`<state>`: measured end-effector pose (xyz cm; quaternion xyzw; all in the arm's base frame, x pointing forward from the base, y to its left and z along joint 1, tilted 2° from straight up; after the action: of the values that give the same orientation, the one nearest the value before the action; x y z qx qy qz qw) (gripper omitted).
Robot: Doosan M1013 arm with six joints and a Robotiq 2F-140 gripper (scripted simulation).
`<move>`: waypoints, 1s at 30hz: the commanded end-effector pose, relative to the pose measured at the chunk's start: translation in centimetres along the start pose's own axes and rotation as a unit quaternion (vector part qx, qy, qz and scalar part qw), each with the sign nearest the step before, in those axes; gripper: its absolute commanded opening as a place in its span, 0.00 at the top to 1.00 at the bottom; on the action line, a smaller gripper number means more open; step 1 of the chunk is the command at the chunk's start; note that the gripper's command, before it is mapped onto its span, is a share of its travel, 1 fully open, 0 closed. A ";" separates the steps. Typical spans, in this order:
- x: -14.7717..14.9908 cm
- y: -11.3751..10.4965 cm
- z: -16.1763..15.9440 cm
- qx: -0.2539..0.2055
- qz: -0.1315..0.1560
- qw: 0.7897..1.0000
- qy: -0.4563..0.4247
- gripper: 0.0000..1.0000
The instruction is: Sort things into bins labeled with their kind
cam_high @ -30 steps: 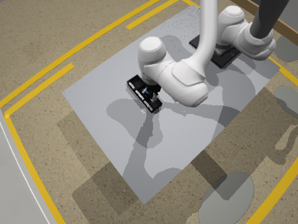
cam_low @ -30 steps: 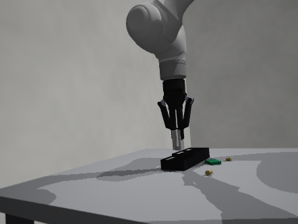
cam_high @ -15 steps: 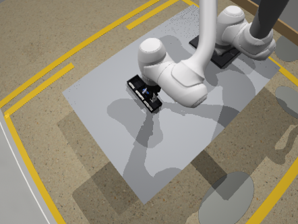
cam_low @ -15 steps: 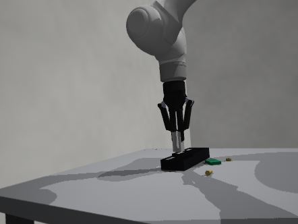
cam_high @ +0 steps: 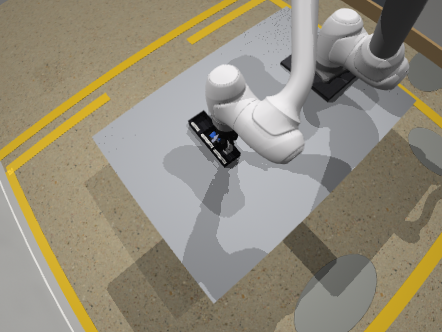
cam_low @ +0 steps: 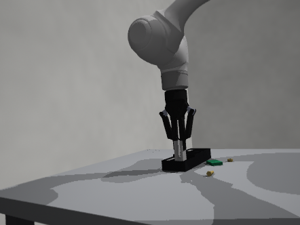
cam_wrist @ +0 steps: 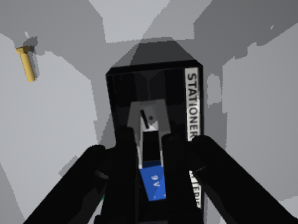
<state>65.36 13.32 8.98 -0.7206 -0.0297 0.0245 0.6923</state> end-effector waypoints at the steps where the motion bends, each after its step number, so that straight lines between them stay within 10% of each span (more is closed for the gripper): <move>1: 0.0 0.4 0.0 0.000 0.000 1.000 0.000 0.94; 30: 0.0 1.1 0.0 0.000 0.000 1.000 0.000 0.82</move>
<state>65.39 13.27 7.91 -0.7206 -0.0298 0.0245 0.6923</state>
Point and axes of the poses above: the point where the finger pads meet when closed, its own y axis out along the fingers, its own x axis across the jaws, z = x × y, the point moved 5 cm from there along -y, back along the fingers, and after that the axes turned 1 degree about y, right-handed, at the moved point
